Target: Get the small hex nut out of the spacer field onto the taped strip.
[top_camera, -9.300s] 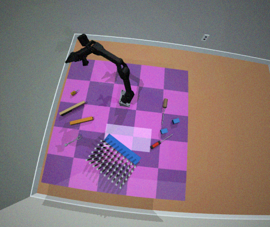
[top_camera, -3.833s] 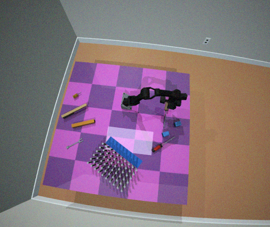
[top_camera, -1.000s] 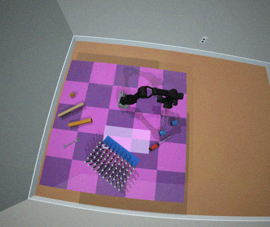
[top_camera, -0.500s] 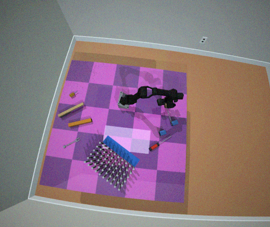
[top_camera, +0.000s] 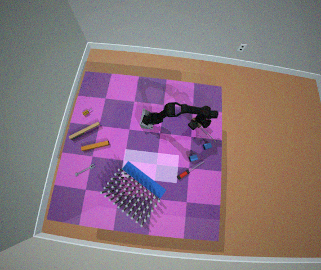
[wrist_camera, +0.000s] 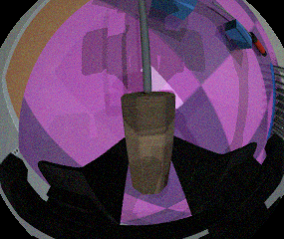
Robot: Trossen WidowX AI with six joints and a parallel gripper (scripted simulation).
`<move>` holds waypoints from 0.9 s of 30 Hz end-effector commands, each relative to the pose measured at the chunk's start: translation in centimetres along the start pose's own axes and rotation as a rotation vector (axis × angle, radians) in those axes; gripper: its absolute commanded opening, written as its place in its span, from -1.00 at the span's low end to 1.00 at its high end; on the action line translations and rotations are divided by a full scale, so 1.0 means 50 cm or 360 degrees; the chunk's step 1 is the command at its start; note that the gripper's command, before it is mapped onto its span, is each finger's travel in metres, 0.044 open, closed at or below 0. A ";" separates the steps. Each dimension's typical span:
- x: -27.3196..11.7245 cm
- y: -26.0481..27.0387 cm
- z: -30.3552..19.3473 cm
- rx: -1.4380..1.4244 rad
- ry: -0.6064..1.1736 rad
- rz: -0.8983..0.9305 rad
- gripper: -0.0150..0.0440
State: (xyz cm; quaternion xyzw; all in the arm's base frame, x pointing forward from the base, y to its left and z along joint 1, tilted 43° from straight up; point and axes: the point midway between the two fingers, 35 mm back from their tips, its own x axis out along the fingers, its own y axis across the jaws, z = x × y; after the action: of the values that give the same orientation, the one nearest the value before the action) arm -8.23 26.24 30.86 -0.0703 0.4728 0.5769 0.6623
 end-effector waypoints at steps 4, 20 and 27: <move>0.001 0.001 0.001 -0.0179 -0.0001 0.0002 -0.49; 0.042 0.003 0.002 -0.0166 -0.0001 0.0001 -0.49; 0.066 0.003 0.001 -0.0159 -0.0001 0.0000 -0.49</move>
State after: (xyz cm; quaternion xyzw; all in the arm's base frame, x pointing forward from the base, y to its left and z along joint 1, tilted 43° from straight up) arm -8.63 28.27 29.00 -0.1024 0.4435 0.5991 0.6587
